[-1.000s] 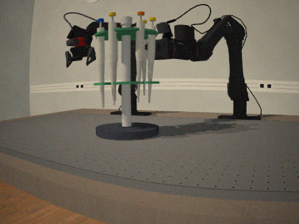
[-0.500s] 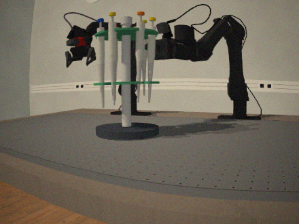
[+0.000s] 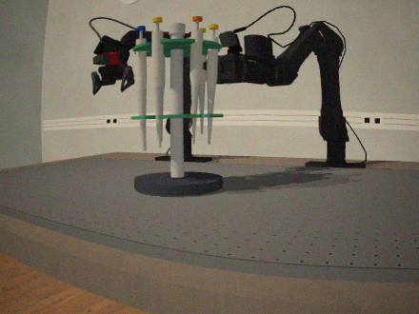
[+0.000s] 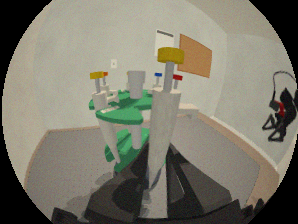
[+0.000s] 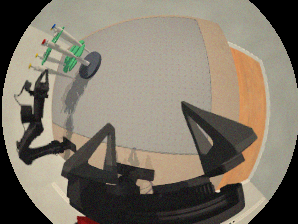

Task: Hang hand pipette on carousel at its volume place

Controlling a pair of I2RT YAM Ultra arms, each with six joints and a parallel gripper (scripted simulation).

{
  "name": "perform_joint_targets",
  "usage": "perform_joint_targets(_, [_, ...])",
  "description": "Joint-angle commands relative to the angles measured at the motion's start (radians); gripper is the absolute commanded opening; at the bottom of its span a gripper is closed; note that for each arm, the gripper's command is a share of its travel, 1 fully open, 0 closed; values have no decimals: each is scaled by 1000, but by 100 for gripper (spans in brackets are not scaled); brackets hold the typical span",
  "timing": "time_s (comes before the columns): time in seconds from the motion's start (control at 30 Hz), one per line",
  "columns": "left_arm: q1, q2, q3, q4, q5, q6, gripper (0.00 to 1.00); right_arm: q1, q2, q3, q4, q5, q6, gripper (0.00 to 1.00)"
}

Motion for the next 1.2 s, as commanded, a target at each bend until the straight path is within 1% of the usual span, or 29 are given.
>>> perform_joint_targets(0.0, [-16, -27, 32, 39, -5, -4, 12, -9, -6, 16, 13, -23, -12, 100])
perform_joint_targets(0.37, [-16, -27, 32, 39, -5, -4, 12, -9, -6, 16, 13, -23, -12, 100])
perform_joint_targets(0.43, [-10, 15, 41, 38, 9, -4, 12, -9, -6, 16, 13, -23, -12, 100])
perform_joint_targets(0.97, [34, 76, 100, 41, 38, -5, 12, -9, -6, 16, 13, -23, -12, 100])
perform_joint_targets(1.07, [35, 78, 102, 41, 38, -5, 12, -9, -6, 16, 13, -23, -12, 100])
perform_joint_targets(1.1, [31, 42, 101, 42, 38, -4, 12, -9, -6, 16, 13, -23, -12, 100])
perform_joint_targets(1.17, [31, 42, 101, 42, 38, -4, 12, -9, -6, 16, 13, -23, -12, 100])
